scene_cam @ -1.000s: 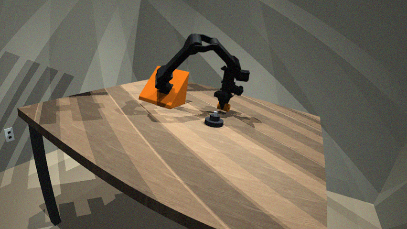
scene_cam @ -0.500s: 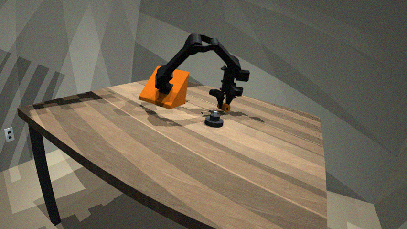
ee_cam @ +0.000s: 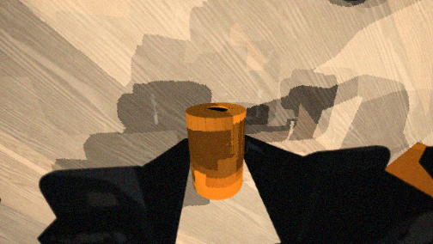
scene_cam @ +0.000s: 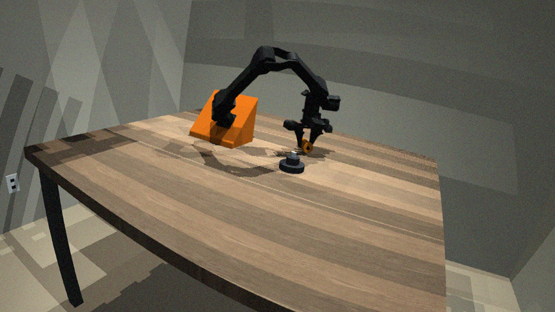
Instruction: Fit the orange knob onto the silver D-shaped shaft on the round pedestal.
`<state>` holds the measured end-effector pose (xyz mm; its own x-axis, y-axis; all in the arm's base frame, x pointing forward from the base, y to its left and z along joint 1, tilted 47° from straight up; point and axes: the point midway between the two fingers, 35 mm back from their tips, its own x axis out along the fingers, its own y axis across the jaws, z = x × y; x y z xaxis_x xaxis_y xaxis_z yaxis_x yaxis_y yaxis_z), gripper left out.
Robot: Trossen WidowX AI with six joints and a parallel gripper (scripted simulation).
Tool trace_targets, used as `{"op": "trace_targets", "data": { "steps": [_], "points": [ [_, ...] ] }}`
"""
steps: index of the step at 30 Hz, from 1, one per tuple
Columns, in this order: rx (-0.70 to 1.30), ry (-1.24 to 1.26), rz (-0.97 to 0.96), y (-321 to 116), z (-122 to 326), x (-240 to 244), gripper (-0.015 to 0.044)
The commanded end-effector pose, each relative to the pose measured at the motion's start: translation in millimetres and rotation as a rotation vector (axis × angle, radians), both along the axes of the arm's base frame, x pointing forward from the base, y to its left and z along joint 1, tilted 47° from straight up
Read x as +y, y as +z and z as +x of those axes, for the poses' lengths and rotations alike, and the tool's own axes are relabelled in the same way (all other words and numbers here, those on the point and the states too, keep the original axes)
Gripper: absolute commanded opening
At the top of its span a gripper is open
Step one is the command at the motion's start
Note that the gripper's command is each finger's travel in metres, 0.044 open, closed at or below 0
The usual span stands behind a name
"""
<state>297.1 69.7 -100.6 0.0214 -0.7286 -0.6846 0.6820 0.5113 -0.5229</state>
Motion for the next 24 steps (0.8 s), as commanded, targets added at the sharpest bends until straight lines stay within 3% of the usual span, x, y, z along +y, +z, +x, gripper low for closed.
{"op": "trace_targets", "data": {
  "steps": [1, 7, 14, 24],
  "points": [
    [-0.096, -0.090, 0.006, 0.1, -0.3, 1.4, 0.0181],
    [-0.231, -0.218, 0.010, 0.1, -0.3, 1.4, 0.0181],
    [-0.252, -0.238, 0.011, 0.1, -0.3, 1.4, 0.0181],
    [-0.502, -0.473, 0.018, 0.1, -0.3, 1.4, 0.0181]
  ]
}}
